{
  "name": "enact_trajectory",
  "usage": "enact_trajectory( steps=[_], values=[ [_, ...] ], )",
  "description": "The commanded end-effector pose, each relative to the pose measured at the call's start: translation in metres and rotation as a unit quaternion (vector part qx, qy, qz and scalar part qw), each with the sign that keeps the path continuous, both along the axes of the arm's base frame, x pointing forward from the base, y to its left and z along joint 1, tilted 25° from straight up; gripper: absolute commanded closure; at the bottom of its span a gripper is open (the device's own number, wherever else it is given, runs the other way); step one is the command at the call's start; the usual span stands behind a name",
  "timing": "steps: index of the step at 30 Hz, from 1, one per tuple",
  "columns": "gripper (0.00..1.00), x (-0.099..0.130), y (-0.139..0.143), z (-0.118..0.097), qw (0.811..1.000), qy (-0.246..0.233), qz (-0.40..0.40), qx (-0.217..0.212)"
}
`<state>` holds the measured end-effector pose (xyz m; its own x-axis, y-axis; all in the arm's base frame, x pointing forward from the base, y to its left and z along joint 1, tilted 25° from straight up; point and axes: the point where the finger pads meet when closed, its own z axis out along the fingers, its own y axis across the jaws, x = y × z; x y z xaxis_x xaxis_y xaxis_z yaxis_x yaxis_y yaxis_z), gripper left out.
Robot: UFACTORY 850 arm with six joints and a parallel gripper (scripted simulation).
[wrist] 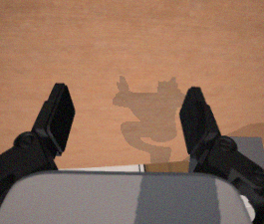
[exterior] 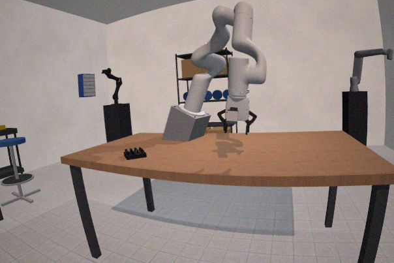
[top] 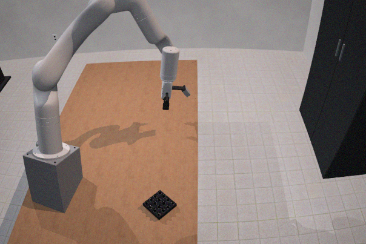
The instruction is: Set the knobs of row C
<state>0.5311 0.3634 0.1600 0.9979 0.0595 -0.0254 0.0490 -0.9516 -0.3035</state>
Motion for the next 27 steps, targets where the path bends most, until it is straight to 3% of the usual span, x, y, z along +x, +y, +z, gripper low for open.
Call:
enact_trajectory(
  steps=[1, 7, 9, 10, 24, 26, 27],
  values=[
    [0.0, 0.019, -0.031, -0.019, 1.0, 0.009, -0.027, 0.006],
    [0.0, 0.035, -0.068, -0.042, 0.998, 0.02, -0.058, 0.011],
    [0.0, 0.035, -0.068, -0.042, 0.998, 0.02, -0.058, 0.011],
    [0.0, 0.041, -0.087, -0.052, 0.997, 0.024, -0.074, 0.013],
    [0.0, 0.063, -0.175, -0.102, 0.988, 0.043, -0.147, 0.025],
    [0.0, 0.063, -0.175, -0.102, 0.988, 0.043, -0.147, 0.025],
    [0.0, 0.065, -0.194, -0.113, 0.985, 0.047, -0.163, 0.028]
  ],
)
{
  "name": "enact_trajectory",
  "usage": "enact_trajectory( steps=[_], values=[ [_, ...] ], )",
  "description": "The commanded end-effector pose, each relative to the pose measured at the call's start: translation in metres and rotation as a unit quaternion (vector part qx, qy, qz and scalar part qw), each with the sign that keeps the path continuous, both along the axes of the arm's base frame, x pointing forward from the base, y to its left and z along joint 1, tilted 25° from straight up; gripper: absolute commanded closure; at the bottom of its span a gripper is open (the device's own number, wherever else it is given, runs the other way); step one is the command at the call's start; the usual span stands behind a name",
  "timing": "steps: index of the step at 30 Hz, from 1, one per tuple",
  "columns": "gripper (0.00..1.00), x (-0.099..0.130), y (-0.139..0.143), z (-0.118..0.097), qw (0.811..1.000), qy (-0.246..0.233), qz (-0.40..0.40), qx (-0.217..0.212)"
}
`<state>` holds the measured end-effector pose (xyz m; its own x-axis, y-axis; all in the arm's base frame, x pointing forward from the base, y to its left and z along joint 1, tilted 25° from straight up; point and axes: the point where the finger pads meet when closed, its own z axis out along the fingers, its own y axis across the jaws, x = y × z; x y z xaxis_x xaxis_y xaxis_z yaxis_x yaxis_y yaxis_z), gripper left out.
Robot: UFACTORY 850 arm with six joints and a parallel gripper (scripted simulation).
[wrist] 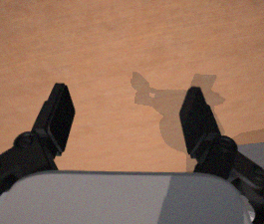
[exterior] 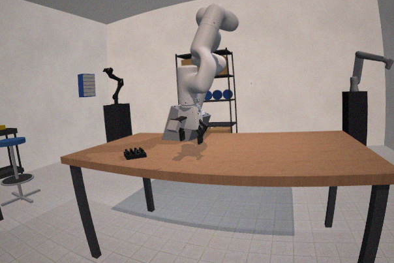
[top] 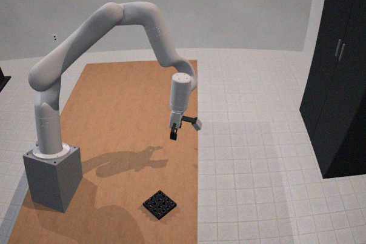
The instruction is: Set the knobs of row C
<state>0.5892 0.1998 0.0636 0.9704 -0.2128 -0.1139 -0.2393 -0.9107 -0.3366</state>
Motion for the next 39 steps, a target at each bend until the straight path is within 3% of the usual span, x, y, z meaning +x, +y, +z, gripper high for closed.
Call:
enact_trajectory(
  steps=[1, 14, 16, 17, 31, 33, 34, 39],
  values=[
    [0.0, 0.008, -0.036, -0.019, 1.0, 0.005, -0.029, 0.006],
    [0.0, 0.008, -0.121, -0.066, 0.994, 0.02, -0.102, 0.017],
    [0.0, 0.008, -0.121, -0.066, 0.994, 0.02, -0.102, 0.017],
    [0.0, 0.006, -0.141, -0.076, 0.992, 0.023, -0.119, 0.02],
    [0.0, -0.015, -0.229, -0.126, 0.979, 0.036, -0.199, 0.029],
    [0.0, -0.015, -0.229, -0.126, 0.979, 0.036, -0.199, 0.029],
    [0.0, -0.022, -0.247, -0.136, 0.975, 0.038, -0.216, 0.031],
    [0.0, -0.034, -0.275, -0.152, 0.968, 0.042, -0.243, 0.034]
  ],
)
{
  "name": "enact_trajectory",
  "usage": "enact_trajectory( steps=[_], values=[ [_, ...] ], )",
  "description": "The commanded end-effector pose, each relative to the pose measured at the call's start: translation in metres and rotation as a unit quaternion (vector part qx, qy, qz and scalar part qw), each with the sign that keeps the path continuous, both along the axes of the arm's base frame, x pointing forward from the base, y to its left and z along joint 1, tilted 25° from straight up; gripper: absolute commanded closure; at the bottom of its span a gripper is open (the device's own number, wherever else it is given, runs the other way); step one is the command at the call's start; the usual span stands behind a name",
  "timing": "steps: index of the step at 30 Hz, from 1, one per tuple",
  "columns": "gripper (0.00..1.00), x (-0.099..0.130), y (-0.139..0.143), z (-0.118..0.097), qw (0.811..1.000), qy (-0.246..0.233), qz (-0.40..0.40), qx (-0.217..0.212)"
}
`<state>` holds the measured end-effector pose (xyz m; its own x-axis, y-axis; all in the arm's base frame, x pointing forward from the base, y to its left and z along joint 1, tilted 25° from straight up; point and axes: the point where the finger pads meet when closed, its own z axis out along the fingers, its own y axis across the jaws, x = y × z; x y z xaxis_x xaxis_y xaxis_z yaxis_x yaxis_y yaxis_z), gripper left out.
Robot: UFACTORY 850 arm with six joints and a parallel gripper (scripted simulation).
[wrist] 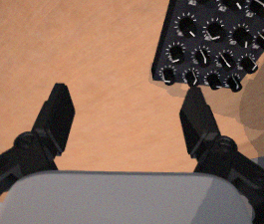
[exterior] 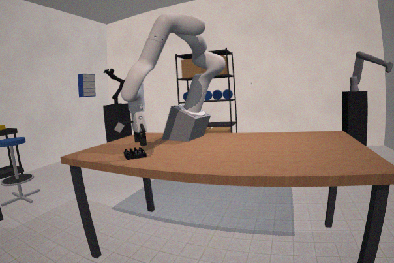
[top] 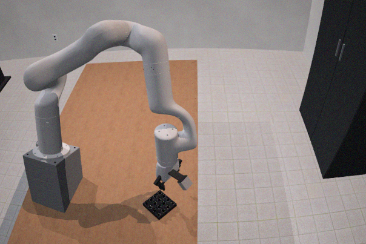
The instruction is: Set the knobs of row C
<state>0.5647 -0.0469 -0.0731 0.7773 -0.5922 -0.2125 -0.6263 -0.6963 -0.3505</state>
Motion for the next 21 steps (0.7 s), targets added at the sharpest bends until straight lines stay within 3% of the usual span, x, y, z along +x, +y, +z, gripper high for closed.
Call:
enact_trajectory(
  steps=[1, 8, 21],
  values=[
    [0.0, -0.012, -0.034, -0.019, 0.999, 0.003, -0.033, 0.004],
    [0.0, -0.032, -0.07, -0.041, 0.997, 0.009, -0.071, 0.007],
    [0.0, -0.033, -0.07, -0.042, 0.997, 0.009, -0.072, 0.007]
  ],
)
